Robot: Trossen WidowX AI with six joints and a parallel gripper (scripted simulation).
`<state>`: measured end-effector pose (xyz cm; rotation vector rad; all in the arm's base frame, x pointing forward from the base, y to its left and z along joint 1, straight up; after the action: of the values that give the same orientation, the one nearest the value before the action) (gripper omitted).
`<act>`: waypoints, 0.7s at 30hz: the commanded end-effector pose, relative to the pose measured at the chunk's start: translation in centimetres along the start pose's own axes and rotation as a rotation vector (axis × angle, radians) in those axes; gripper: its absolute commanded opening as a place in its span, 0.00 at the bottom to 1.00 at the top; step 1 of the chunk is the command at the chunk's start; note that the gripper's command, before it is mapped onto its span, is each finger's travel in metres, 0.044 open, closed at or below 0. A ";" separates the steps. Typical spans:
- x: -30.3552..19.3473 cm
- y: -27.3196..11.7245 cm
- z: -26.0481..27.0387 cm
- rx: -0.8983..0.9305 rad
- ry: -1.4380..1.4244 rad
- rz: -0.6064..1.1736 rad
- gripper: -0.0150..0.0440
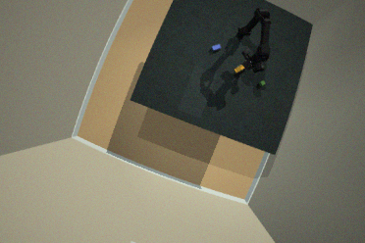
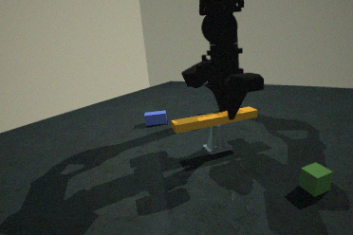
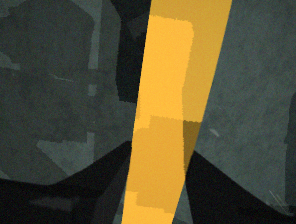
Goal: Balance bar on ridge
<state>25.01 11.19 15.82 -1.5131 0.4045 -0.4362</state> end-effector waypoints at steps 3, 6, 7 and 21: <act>0.0 0.0 0.0 0.000 0.000 0.000 0.25; 0.0 0.0 0.0 0.000 0.000 0.000 0.25; 0.0 0.0 0.0 0.000 0.000 0.000 0.25; 0.0 0.0 0.0 0.000 0.000 0.000 0.54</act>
<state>25.01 11.19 15.82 -1.5130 0.4045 -0.4363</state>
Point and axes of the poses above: the point midway between the two fingers, 35 mm back from their tips, its own y axis out along the fingers, its own z axis across the jaws, x = y × z, the point moved 5 cm from there along -y, back along the fingers, and after that the axes turned 5 degrees about -y, right-handed, at the moved point
